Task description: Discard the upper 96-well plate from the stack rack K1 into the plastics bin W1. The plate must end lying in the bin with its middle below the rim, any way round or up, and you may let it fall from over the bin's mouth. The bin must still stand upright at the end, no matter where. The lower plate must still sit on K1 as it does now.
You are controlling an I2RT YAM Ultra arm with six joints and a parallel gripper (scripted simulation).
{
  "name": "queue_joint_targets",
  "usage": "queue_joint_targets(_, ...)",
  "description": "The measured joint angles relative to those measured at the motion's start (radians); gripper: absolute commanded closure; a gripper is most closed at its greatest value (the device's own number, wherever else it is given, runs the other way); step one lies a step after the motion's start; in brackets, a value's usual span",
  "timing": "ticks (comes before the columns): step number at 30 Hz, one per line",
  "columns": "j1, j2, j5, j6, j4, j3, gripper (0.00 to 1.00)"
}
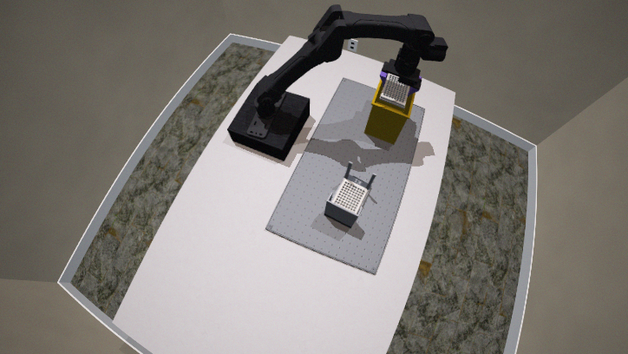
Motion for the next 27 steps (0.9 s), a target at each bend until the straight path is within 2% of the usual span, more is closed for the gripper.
queue_joint_targets(27, 0.0, 0.016, 0.0, 0.0, -0.006, 0.023, 1.0)
